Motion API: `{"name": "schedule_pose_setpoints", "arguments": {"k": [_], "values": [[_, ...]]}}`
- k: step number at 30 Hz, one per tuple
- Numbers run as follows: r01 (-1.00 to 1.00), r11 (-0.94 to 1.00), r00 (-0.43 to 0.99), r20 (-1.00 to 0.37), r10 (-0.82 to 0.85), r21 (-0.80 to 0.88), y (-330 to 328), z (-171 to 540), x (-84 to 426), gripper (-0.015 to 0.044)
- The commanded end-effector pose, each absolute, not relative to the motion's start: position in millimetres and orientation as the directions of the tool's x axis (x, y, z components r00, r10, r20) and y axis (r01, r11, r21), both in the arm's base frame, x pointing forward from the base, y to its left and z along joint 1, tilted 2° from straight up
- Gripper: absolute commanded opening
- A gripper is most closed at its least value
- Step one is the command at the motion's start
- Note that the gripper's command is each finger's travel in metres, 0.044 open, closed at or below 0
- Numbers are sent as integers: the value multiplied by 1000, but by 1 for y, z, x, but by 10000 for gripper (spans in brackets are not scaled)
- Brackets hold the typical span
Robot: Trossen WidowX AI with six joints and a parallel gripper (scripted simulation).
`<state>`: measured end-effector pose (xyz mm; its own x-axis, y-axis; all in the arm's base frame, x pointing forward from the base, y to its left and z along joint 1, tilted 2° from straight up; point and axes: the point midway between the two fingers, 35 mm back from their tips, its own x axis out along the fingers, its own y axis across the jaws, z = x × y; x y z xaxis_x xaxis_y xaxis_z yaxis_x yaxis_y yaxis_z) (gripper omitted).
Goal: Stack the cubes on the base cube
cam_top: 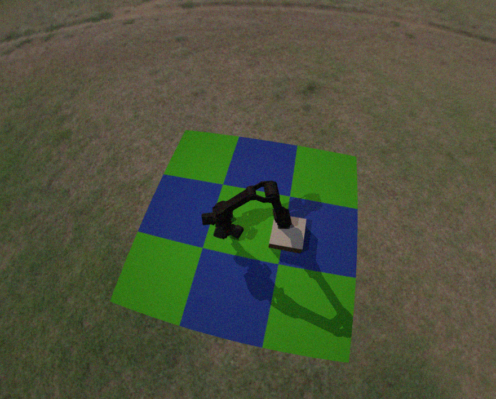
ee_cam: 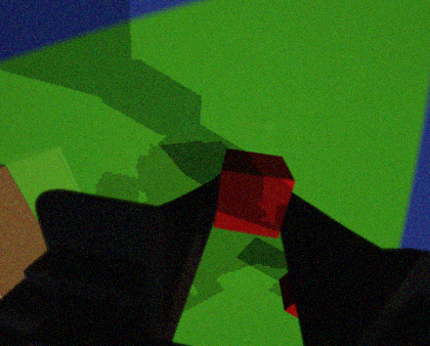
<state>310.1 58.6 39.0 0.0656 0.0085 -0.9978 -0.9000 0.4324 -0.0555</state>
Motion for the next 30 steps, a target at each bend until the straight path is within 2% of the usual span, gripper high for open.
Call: {"name": "schedule_pose_setpoints", "arguments": {"k": [1,19,23,30], "values": [[-898,436,65,-998,3,-57,58,37,310,105],[-898,436,65,-998,3,-57,58,36,310,105],[-898,436,65,-998,3,-57,58,36,310,205],[-900,433,64,-998,7,-55,58,42,309,205]]}}
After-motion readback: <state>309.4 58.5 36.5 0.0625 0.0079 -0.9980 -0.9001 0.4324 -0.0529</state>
